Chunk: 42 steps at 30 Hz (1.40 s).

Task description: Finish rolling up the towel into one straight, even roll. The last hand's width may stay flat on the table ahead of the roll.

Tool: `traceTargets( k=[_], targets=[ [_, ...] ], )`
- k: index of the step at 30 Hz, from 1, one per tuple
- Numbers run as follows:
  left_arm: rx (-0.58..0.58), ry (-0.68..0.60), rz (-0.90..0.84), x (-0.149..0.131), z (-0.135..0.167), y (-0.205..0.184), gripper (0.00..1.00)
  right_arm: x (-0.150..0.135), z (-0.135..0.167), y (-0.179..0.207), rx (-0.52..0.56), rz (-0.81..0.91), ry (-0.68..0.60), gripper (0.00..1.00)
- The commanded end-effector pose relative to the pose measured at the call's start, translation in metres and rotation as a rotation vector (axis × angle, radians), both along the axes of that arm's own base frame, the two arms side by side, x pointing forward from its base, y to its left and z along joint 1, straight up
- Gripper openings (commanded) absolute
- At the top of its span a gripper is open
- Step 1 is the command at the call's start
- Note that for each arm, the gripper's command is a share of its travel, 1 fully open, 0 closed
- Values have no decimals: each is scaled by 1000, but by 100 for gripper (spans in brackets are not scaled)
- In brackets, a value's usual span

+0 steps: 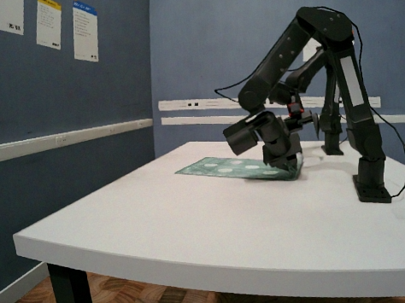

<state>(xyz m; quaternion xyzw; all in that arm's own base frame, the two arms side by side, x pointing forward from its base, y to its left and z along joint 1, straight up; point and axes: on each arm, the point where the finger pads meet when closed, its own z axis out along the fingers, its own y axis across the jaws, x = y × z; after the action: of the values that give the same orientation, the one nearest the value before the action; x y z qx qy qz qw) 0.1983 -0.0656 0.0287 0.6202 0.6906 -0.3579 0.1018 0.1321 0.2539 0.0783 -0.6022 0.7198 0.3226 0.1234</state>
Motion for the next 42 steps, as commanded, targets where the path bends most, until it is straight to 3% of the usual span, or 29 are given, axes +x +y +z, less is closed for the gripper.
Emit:
traceTargets(
  k=[1,14,31,42],
  targets=[
    [35,166,-13,-10,4,2,13,15,-1,10,-8,-106,-264,93],
    [52,378,-15,-10,6,2,13,1,1,24,-36,-140,-660,97],
    [54,405,-15,-10,-6,2,13,17,0,16,6,-18,-673,98],
    [54,405,-15,-10,-6,2,13,15,-30,16,6,-18,-673,98]
  ],
)
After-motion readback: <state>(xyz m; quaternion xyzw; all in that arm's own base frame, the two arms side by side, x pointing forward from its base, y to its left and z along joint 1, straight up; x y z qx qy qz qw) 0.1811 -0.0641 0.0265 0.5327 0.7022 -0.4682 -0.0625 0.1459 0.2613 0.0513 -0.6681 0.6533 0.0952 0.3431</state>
